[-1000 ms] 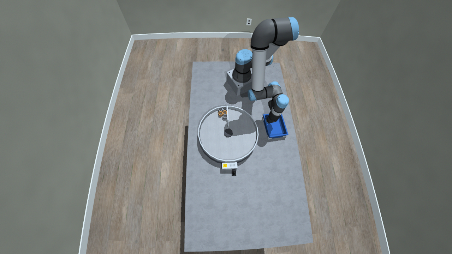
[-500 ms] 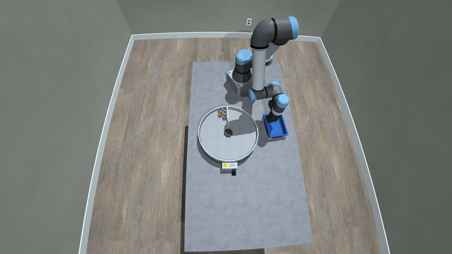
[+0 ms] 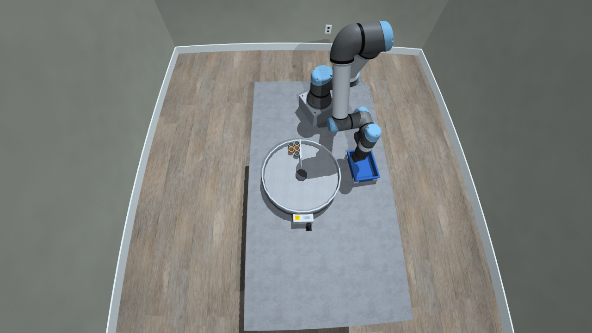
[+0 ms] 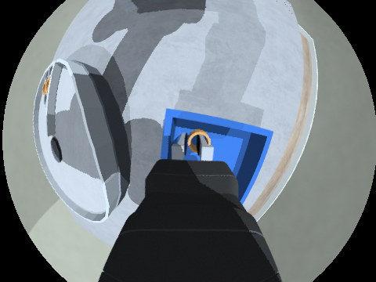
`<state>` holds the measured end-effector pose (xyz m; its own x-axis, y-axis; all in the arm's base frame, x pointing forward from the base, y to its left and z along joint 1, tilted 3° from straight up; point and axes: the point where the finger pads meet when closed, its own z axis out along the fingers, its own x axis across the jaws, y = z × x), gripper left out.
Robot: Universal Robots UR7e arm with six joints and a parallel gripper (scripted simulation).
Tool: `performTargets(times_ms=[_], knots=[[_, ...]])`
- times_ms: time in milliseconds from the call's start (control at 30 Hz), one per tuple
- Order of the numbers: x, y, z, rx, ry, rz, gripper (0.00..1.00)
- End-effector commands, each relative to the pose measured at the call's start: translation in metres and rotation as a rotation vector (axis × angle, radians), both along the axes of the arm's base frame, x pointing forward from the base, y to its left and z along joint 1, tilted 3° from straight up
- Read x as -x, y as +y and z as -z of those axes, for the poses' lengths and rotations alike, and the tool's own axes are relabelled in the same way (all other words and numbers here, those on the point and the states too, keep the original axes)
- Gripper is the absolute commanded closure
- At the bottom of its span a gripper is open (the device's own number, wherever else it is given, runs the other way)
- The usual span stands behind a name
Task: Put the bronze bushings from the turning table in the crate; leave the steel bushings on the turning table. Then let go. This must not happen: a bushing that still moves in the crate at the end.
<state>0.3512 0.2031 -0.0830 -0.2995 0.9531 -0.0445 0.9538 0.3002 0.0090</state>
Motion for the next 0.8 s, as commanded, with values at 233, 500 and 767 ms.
performTargets(times_ms=[233, 500, 767], knots=[[-0.0007, 0.0002, -0.0051, -0.001, -0.002, 0.0, 0.58], [-0.0007, 0.0001, -0.0086, -0.001, -0.002, 0.0, 0.58], [-0.0008, 0.0001, -0.0109, -0.001, -0.002, 0.0, 0.58]])
